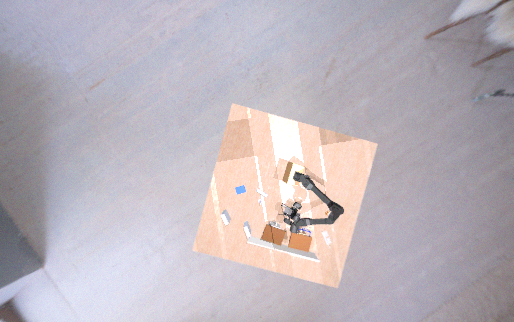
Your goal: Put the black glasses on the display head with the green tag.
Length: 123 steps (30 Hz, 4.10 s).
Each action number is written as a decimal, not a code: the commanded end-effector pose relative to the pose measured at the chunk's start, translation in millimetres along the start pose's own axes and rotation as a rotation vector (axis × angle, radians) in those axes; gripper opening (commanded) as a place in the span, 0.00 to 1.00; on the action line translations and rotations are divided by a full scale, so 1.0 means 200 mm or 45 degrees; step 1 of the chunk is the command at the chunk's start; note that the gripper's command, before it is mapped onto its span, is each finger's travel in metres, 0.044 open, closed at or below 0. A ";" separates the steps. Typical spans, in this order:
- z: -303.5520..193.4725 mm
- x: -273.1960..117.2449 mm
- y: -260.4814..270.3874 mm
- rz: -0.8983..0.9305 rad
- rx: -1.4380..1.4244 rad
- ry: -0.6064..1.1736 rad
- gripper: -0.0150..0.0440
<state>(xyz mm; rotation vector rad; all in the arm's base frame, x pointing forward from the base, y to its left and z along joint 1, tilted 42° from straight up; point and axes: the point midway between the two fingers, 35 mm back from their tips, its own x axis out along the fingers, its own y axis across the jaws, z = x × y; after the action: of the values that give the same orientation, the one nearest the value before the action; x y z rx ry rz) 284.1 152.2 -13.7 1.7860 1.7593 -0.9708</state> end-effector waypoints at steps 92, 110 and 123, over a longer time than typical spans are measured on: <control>1.25 -0.23 0.12 -0.001 -0.662 -0.018 0.25; 1.24 -0.23 0.07 -0.002 -0.662 -0.018 0.25; 1.23 -0.23 0.04 -0.002 -0.661 -0.017 0.25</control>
<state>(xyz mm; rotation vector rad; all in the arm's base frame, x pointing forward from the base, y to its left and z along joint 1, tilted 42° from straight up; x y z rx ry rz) 253.0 -61.1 -143.4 1.4440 1.8027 -0.4655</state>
